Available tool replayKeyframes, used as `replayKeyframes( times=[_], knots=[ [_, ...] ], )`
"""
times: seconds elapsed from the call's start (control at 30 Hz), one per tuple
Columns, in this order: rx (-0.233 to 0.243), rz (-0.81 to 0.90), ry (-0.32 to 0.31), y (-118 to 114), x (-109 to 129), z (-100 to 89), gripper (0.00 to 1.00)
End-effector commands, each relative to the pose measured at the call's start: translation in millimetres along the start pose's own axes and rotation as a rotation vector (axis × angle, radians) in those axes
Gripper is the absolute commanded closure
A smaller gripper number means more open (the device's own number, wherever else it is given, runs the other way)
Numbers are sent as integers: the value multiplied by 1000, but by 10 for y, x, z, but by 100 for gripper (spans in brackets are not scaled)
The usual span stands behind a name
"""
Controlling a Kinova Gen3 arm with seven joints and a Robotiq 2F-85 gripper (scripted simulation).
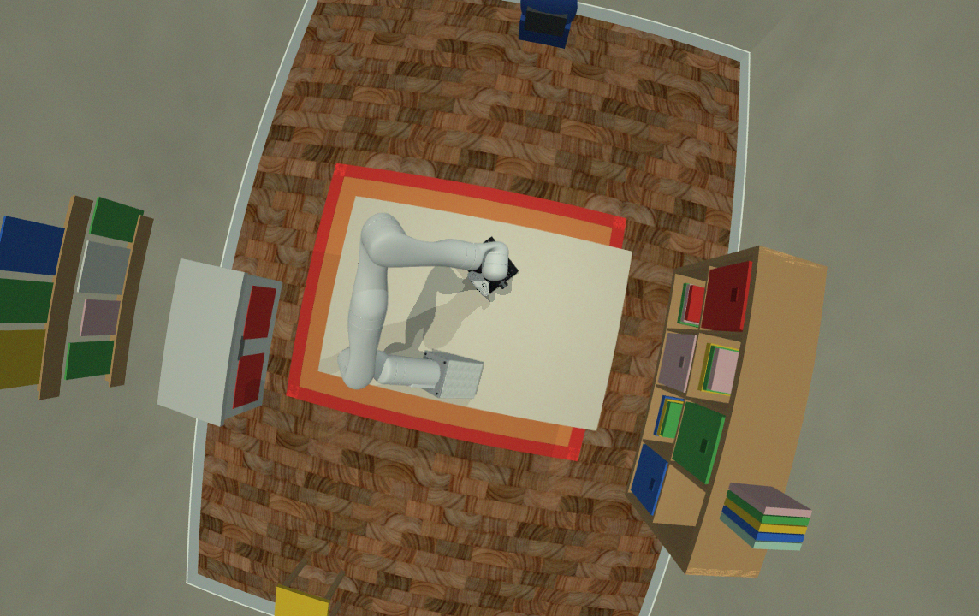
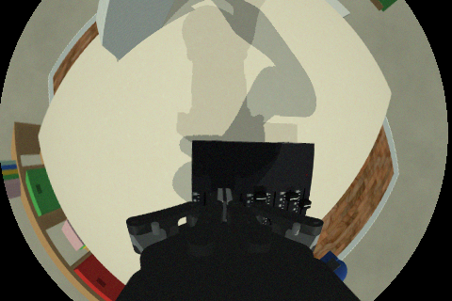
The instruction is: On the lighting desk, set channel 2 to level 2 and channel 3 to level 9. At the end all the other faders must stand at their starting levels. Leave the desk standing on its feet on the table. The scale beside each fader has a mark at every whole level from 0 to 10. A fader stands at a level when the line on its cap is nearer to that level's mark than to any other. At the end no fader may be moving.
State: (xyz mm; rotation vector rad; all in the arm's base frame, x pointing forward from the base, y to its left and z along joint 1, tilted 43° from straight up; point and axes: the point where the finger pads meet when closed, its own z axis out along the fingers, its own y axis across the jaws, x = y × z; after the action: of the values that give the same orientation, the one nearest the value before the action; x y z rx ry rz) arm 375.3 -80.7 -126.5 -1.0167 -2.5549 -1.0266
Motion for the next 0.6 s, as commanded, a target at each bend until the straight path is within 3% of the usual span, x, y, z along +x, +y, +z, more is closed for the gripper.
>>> replayKeyframes(
  times=[0.0,0.57],
  knots=[
    [0,1,0,-4,1,17,100],
    [0,1,0,-4,1,42,100]
  ],
)
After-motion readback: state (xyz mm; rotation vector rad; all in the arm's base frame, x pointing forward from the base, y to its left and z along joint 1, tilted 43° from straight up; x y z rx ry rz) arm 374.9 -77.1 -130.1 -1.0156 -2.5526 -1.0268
